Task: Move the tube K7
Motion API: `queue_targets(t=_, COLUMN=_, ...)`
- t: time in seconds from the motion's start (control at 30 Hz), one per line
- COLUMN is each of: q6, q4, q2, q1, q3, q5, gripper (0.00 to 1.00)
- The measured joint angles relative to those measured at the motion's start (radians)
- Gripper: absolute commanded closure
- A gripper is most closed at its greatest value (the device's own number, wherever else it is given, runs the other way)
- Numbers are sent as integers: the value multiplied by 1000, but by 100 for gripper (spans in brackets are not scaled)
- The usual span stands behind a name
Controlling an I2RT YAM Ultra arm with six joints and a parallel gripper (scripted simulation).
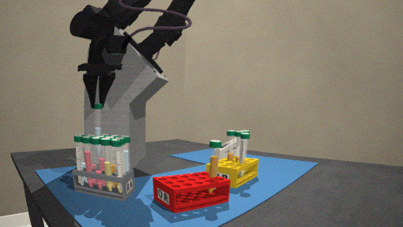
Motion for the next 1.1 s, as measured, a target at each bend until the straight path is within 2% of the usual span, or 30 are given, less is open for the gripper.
queue_targets(t=0.6, q6=-24, q4=48, q2=-35, q1=-17, q3=-106, q5=3, gripper=100)
queue_targets(t=1.1, q6=108, q4=85, q2=-204, q1=111, q3=-179, q5=-10, gripper=100)
